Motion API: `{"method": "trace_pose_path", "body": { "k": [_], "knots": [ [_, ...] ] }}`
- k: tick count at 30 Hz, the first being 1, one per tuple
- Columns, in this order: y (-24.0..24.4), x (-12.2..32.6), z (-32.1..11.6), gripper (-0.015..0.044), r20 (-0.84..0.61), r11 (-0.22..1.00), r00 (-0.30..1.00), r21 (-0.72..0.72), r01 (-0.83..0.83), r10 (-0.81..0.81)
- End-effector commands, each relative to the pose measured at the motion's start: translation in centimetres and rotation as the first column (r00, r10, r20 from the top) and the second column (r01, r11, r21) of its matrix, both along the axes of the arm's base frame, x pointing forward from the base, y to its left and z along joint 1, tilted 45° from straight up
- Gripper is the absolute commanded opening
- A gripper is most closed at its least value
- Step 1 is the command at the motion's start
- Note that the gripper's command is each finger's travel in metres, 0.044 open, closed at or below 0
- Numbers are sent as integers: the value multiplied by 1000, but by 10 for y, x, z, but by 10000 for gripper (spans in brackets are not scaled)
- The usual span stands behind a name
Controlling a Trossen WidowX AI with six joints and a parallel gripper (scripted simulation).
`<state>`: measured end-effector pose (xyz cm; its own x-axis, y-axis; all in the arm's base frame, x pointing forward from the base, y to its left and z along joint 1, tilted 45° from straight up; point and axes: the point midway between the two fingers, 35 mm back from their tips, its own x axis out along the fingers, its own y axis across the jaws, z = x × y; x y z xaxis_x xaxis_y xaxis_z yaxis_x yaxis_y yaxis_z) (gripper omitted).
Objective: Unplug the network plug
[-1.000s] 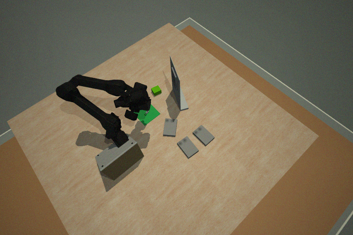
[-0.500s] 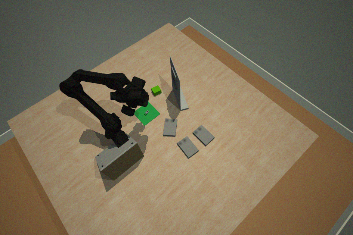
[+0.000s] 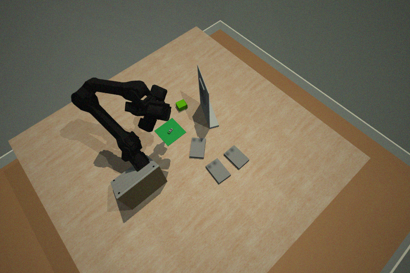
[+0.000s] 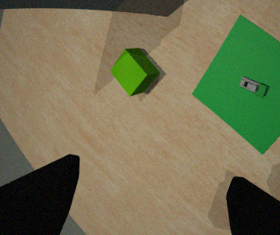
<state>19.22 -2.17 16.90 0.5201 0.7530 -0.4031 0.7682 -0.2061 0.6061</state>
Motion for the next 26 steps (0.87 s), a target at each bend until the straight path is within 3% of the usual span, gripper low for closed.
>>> {"method": "trace_pose_path", "body": {
  "k": [1,3,26],
  "knots": [
    [-1,0,0,392,2,1000,1000,-4,-4,4],
    [-1,0,0,440,2,1000,1000,-4,-4,4],
    [-1,0,0,440,2,1000,1000,-4,-4,4]
  ]
}}
